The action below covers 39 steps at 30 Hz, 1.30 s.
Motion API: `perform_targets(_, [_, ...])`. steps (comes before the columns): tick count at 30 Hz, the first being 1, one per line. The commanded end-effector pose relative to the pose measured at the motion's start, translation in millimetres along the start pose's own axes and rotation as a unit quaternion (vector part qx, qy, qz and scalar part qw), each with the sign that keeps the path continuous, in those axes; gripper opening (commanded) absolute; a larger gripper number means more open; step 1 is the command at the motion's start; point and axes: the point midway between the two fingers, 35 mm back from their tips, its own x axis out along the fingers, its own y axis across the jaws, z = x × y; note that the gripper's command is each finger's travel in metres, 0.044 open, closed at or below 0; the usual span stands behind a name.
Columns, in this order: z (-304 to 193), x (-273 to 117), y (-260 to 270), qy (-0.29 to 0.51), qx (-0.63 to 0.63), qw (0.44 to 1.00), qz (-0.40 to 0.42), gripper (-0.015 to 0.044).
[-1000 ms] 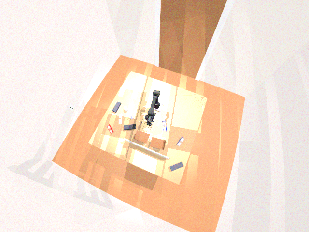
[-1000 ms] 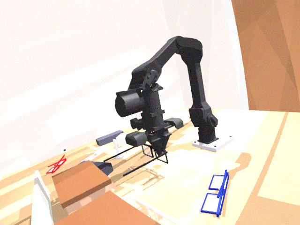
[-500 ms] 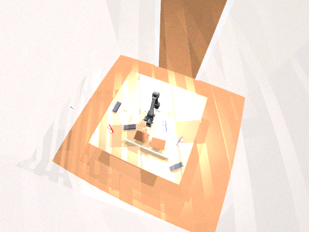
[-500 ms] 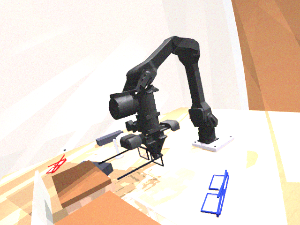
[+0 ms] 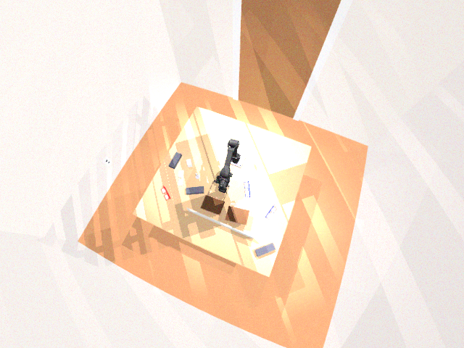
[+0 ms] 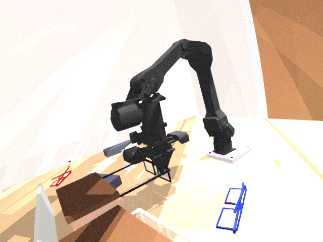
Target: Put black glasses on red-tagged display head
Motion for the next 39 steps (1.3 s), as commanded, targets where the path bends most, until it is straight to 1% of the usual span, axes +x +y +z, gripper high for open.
perform_targets(1, [-0.5,-0.3,6.7,0.002,-0.003,1.000,0.001,0.0000])
perform_targets(39, [-0.8,1.9,57.0,0.002,-0.003,1.000,0.003,0.0000])
